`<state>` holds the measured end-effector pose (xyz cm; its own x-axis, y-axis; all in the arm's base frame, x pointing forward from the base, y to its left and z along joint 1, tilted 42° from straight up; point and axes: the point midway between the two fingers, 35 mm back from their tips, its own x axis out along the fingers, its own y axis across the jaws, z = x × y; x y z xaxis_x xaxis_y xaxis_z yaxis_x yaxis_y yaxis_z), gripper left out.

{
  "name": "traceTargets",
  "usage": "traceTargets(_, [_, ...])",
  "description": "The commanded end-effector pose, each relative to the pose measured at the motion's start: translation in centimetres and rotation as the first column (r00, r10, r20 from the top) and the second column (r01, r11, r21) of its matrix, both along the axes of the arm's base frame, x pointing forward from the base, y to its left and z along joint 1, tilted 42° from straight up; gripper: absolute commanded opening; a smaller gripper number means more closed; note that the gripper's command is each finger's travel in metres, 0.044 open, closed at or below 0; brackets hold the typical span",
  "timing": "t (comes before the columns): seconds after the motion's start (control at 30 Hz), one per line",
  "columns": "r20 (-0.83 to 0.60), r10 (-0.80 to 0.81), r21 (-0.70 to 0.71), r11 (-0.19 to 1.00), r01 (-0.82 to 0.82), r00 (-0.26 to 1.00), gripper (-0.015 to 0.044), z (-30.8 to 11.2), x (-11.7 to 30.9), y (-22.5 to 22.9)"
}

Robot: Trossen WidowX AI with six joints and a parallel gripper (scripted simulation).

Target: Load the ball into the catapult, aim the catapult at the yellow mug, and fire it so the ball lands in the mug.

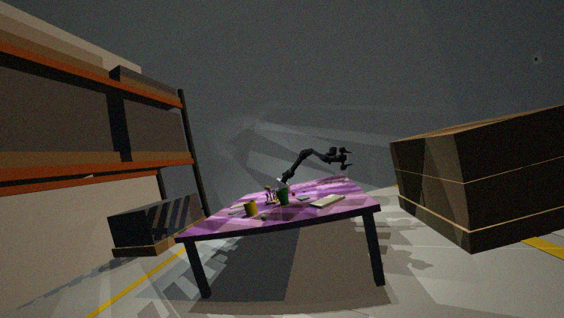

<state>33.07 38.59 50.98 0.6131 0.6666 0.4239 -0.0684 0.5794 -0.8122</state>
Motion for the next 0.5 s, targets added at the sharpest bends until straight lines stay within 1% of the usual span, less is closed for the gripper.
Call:
traceTargets(0.0, [-0.048,-0.008,-0.033,0.999,0.006,0.999,0.044,-1.8,1.7,-0.2])
traceTargets(0.23, [-0.131,-0.035,-0.081,0.996,0.024,0.991,0.044,-4.5,4.5,-1.2])
traceTargets(0.47, [-0.269,-0.083,-0.149,0.988,0.043,0.96,0.044,-8.9,8.4,-3.4])
